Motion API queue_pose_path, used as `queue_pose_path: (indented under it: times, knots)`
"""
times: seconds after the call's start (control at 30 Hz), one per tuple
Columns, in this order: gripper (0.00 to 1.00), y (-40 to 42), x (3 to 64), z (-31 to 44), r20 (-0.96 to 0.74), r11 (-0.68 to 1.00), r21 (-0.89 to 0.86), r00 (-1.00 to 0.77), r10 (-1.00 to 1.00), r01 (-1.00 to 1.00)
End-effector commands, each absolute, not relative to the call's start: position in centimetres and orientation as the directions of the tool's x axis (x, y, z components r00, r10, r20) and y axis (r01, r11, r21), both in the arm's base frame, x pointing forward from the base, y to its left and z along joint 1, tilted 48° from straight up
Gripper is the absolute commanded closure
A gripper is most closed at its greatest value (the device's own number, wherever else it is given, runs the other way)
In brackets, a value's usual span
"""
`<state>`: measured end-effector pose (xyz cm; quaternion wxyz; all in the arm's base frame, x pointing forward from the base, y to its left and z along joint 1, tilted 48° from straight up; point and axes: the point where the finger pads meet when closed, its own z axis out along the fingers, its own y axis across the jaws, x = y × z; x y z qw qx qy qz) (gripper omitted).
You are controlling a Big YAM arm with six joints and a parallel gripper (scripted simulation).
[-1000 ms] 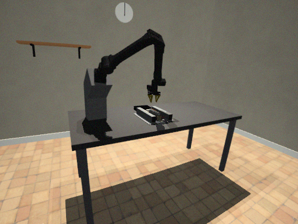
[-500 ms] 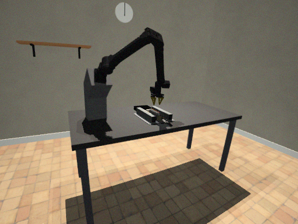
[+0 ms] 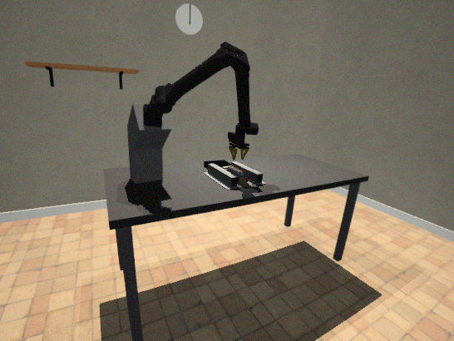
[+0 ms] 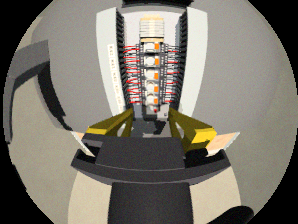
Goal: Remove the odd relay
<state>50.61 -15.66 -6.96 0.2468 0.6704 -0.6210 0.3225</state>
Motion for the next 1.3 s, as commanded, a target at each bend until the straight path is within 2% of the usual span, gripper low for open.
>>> queue_pose_path:
  times: [0.0,1.27]
  knots:
    - [0.41,-13.68,51.56,-6.36,0.739,-0.149,-0.077,0.044,-0.673,-0.986]
    - [0.41,-13.58,51.82,-5.86,0.739,-0.150,-0.088,0.036,-0.672,-0.985]
